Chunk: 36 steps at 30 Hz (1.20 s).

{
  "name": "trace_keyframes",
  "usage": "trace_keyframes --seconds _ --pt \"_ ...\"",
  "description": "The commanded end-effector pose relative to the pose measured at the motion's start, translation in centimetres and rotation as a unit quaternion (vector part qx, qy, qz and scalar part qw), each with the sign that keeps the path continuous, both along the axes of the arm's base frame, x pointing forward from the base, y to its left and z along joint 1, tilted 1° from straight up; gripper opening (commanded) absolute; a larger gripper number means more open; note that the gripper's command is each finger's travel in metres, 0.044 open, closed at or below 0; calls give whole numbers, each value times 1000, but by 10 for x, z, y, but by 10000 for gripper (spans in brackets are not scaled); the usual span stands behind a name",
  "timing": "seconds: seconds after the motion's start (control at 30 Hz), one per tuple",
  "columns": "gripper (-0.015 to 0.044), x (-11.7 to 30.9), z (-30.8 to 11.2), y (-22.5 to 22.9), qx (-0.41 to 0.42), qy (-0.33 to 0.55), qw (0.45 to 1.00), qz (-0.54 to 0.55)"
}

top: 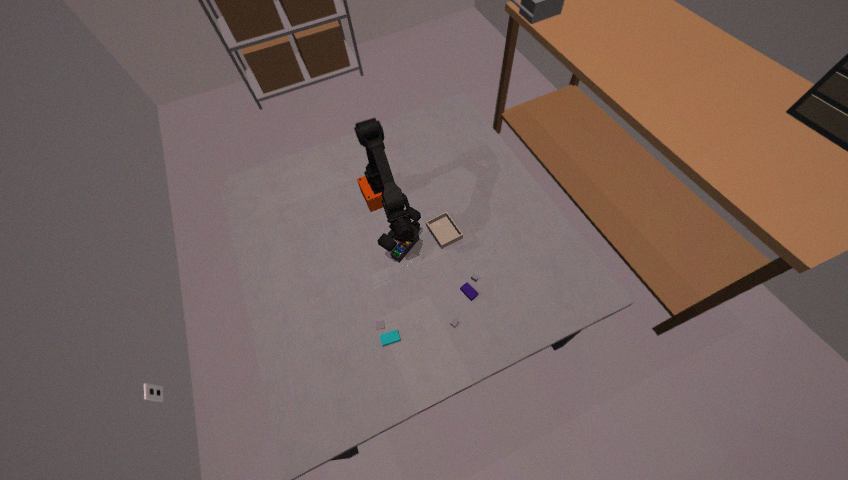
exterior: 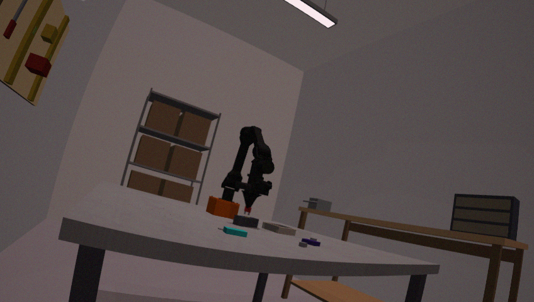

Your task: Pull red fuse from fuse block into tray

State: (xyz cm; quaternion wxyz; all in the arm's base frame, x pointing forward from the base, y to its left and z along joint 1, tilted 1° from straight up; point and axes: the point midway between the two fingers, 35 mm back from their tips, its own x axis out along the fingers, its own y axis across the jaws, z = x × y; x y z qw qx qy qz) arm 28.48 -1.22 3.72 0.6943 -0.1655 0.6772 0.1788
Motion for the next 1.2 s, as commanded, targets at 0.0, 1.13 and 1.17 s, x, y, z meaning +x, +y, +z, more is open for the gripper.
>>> trace_keyframes --seconds 0.0,1.13,1.17 --pt "0 2 11 -1 -3 -6 1000 2" --pt "0 11 19 121 2 -6 1000 2" --pt "0 11 19 127 2 -6 1000 2"
